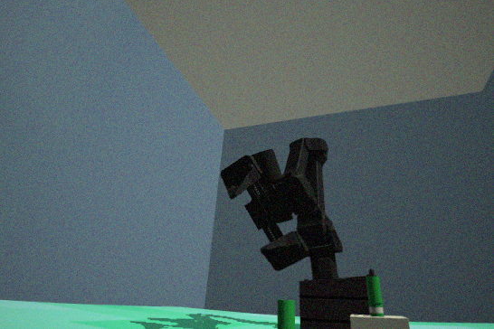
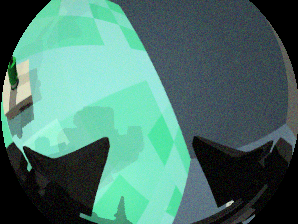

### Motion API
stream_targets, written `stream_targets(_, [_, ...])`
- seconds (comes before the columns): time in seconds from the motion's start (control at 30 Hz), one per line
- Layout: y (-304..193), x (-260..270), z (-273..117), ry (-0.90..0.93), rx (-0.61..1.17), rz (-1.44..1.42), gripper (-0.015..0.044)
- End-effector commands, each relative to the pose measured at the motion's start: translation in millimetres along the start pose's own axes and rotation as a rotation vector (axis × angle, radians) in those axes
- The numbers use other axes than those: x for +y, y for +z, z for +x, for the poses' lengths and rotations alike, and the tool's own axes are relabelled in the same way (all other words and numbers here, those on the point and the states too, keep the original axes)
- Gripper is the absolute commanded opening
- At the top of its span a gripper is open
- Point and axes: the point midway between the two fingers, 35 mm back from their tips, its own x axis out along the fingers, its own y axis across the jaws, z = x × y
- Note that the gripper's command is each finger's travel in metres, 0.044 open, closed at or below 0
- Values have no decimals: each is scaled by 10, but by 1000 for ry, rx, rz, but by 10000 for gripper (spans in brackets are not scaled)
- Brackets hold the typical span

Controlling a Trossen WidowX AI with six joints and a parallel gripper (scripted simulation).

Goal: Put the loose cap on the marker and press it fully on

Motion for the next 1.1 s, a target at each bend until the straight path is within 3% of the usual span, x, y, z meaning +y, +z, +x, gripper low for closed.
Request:
stream_targets(0.0, [-3, 10, 6, 10, 4, 12, 374])
stream_targets(0.17, [-53, 263, 55, 259, 157, 304, 243])
stream_targets(0.4, [-45, 555, -332, 578, 555, 662, 239])
stream_targets(0.57, [-5, 574, -802, 693, 865, 789, 239])
stream_targets(1.07, [3, 572, -835, 698, 885, 794, 239])
